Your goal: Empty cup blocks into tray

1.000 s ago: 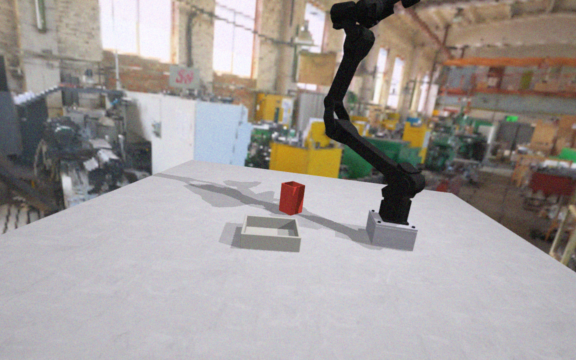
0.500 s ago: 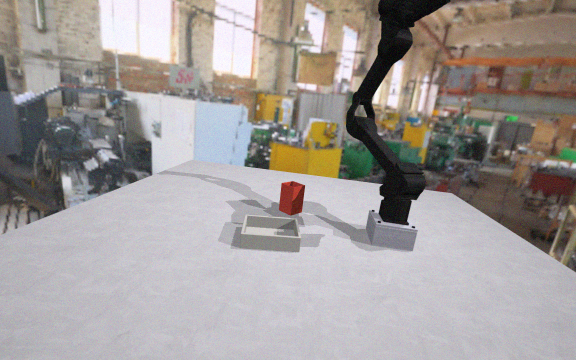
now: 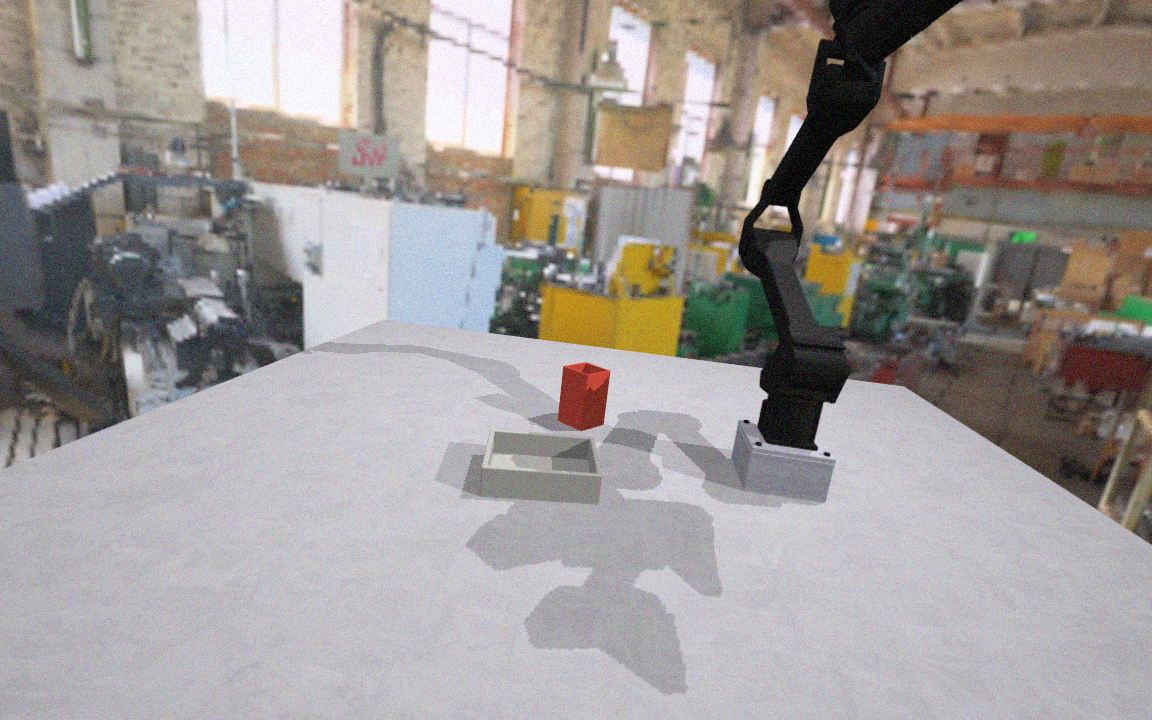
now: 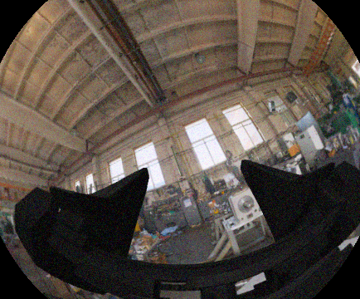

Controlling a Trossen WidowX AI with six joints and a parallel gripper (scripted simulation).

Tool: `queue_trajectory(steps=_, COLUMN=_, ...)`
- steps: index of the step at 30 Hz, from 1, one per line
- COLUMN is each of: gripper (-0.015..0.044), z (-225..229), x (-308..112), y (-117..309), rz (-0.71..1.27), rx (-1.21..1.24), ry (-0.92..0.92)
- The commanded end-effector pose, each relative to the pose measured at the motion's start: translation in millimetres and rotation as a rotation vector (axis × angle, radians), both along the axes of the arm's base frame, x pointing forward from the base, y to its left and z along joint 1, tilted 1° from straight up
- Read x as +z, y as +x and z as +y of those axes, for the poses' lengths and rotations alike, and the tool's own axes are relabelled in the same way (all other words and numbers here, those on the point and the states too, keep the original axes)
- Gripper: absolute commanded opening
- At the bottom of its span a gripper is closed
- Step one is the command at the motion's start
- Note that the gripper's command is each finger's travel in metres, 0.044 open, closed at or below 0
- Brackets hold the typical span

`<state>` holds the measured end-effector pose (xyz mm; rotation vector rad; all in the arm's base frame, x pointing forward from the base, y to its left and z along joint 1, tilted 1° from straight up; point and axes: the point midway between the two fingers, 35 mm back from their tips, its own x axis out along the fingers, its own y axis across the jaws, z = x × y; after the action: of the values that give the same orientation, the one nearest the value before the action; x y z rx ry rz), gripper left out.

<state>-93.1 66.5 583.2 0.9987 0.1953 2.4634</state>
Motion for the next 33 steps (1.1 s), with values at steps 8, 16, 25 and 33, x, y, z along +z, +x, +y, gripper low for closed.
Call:
queue_trajectory(steps=8, gripper=0.0440, z=113, x=-59, y=68, rz=0.081, rx=-0.519, ry=-0.220)
queue_trajectory(steps=16, gripper=0.0440, z=153, x=-112, y=142, rz=0.136, rx=-0.882, ry=-0.365)
queue_trajectory(steps=25, gripper=0.0440, z=156, x=-183, y=232, rz=0.197, rx=-1.290, ry=-0.543)
queue_trajectory(steps=33, gripper=0.0440, z=122, x=-251, y=303, rz=0.254, rx=-1.644, ry=-0.725)
